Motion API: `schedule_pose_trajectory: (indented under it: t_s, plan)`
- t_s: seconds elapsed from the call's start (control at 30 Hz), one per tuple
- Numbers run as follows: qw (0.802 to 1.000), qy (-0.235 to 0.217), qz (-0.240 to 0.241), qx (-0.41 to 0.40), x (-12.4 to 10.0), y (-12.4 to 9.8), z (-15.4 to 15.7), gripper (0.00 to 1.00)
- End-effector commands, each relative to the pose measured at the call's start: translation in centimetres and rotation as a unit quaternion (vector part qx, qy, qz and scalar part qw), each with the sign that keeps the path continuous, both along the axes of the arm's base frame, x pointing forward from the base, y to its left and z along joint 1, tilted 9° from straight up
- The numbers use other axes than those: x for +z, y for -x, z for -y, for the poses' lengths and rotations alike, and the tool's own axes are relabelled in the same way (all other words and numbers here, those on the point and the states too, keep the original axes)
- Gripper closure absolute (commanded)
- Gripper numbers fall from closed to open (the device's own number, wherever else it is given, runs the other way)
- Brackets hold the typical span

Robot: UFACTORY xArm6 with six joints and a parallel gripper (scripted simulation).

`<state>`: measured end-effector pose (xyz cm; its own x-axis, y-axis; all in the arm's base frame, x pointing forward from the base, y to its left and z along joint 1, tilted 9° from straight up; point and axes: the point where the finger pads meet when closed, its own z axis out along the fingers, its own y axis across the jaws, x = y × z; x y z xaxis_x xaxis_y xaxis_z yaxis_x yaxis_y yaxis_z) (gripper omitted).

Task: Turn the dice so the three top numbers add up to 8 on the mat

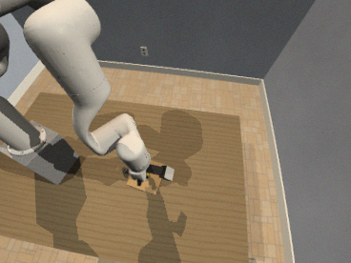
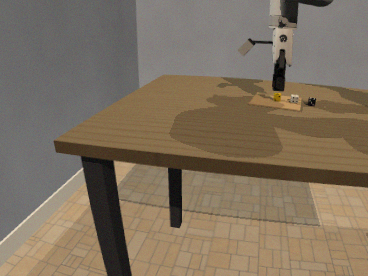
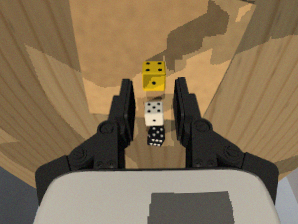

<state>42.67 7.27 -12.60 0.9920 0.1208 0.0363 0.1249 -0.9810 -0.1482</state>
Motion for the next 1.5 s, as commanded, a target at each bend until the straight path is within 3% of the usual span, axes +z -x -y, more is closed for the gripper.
schedule_pose_trajectory:
  t_s: [0.0,0.3,0.5,0.53,1.47]
  plan:
    - [1.000,0.001,0.000,0.000,2.4,-0.1,0.3,0.64]
    - [1.000,0.001,0.000,0.000,5.4,0.0,0.8,0.64]
    - [1.000,0.001,0.000,0.000,6.0,0.0,0.9,0.64]
    - [1.000,0.001,0.000,0.000,6.0,0.0,0.9,0.00]
    - [1.000,0.000,-0.003,-0.019,5.9,0.1,0.8,0.00]
